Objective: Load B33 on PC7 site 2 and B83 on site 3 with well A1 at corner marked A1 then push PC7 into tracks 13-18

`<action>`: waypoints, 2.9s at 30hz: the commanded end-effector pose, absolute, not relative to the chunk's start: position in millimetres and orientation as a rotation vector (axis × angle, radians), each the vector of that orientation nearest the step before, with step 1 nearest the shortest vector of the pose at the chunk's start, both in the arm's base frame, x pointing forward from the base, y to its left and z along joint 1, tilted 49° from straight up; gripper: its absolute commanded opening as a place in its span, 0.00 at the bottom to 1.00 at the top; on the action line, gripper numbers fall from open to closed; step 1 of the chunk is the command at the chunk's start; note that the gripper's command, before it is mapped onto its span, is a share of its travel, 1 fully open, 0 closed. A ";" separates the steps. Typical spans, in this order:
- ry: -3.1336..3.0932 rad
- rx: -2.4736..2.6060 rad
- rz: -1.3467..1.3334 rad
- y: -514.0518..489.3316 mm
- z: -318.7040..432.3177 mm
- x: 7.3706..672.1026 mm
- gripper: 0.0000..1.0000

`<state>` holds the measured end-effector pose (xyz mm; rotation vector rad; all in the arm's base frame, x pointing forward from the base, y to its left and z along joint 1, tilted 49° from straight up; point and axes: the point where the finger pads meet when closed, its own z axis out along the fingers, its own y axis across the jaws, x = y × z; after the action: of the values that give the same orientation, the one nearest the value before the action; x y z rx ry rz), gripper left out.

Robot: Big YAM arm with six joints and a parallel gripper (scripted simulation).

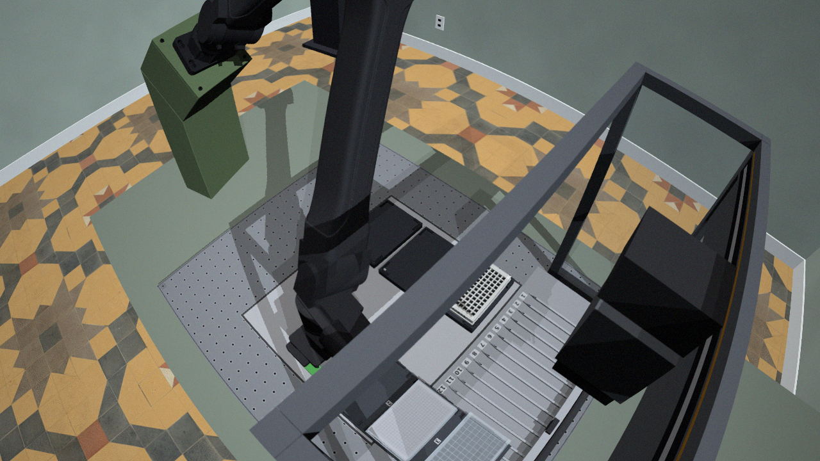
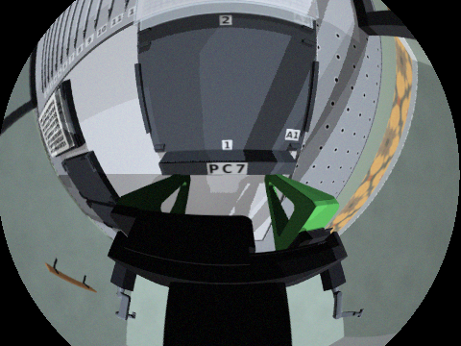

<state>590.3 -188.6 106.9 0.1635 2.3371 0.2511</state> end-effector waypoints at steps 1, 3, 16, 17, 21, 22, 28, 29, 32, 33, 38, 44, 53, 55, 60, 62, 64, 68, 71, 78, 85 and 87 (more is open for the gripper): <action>2.266 0.141 0.227 -191.6 141.3 624.8 0.80; 2.266 0.141 0.227 -191.6 141.3 624.8 0.80; 2.261 0.142 0.225 -194.6 152.9 633.7 0.80; 2.261 0.142 0.225 -194.8 153.7 634.4 0.80; 2.263 0.143 0.227 -195.1 154.9 635.3 0.80; 2.272 0.146 0.231 -194.7 154.1 634.5 0.80; 2.267 0.145 0.229 -196.2 160.0 638.8 0.80; 2.264 0.143 0.227 -196.7 161.5 640.1 0.80; 2.263 0.144 0.227 -197.3 164.0 642.0 0.80; 2.262 0.143 0.226 -197.6 165.2 642.9 0.80; 2.259 0.142 0.225 -198.4 168.1 645.1 0.80; 2.258 0.142 0.225 -199.6 173.2 648.9 0.80; 2.257 0.143 0.225 -201.3 180.0 653.9 0.80; 2.257 0.143 0.225 -201.5 180.8 654.5 0.80; 2.257 0.143 0.225 -202.6 185.0 657.7 0.80; 2.256 0.143 0.225 -203.0 186.7 659.0 0.80; 2.245 0.164 0.218 -197.6 152.5 610.7 0.80; 2.278 0.178 0.234 -196.8 124.6 606.3 0.80; 2.280 0.180 0.235 -197.3 121.7 604.9 0.80; 2.256 0.169 0.217 -199.3 129.0 595.9 0.80; 2.253 0.159 0.207 -200.7 130.6 584.3 0.80; 2.266 0.164 0.214 -200.0 130.5 579.0 0.80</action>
<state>587.4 -187.3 109.4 0.1619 2.2925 0.2413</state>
